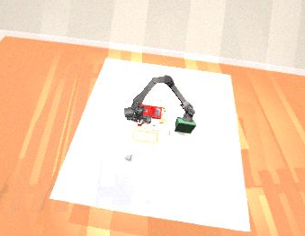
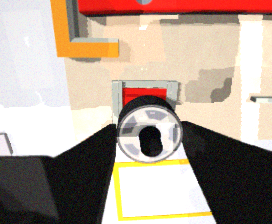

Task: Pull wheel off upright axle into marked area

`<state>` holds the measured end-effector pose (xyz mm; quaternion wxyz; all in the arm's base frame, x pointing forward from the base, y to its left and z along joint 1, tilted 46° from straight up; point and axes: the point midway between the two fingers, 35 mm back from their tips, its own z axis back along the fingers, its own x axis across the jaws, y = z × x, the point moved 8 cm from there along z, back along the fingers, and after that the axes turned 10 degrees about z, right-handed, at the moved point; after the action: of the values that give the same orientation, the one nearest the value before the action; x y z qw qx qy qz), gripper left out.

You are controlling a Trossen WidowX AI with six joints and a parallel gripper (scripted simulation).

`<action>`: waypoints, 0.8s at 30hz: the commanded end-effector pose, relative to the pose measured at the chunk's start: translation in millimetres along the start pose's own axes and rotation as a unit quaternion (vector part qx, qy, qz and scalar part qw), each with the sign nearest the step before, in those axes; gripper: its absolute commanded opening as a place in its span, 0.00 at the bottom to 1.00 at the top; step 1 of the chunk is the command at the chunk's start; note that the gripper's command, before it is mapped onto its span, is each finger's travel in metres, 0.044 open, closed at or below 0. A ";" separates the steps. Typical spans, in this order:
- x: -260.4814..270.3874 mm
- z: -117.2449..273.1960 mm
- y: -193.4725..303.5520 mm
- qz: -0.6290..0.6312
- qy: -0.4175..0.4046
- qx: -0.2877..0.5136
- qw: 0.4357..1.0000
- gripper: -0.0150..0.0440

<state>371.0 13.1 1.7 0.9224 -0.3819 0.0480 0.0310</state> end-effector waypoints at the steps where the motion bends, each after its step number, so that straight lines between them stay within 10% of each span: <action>1: 0.2 2.4 0.5 -0.001 -0.001 0.000 1.000 0.25; 24: 0.3 10.0 0.7 -0.001 -0.002 0.000 1.000 0.25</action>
<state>371.6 14.9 5.3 0.9221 -0.3828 0.0488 0.0278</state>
